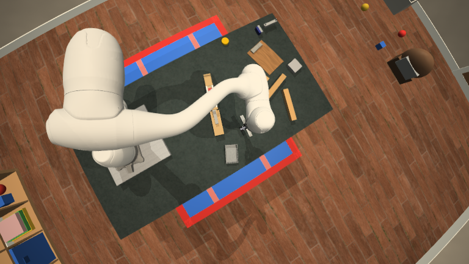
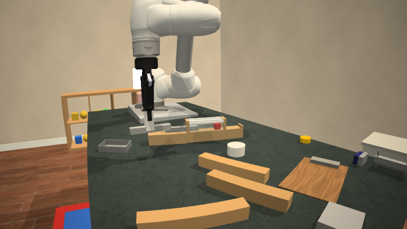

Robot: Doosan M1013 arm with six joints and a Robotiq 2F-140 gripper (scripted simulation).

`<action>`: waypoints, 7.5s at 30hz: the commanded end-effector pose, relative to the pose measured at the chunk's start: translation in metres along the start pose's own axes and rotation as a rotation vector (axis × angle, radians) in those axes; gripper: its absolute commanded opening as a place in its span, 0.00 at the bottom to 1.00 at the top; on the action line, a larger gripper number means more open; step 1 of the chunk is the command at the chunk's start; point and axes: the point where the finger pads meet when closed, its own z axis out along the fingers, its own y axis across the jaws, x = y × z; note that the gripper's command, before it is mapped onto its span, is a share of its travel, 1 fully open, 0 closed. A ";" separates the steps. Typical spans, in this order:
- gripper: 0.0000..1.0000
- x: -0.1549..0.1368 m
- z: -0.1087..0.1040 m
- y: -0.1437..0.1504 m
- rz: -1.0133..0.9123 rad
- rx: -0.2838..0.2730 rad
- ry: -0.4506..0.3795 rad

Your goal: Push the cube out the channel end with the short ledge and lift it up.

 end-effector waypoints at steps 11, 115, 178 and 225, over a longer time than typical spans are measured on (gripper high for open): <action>0.00 -0.002 -0.009 -0.001 -0.004 0.001 -0.002; 0.00 0.012 0.055 -0.172 0.216 0.001 -0.002; 0.00 0.123 0.055 -0.147 0.216 0.001 -0.002; 0.00 0.161 0.055 -0.139 0.216 0.001 -0.002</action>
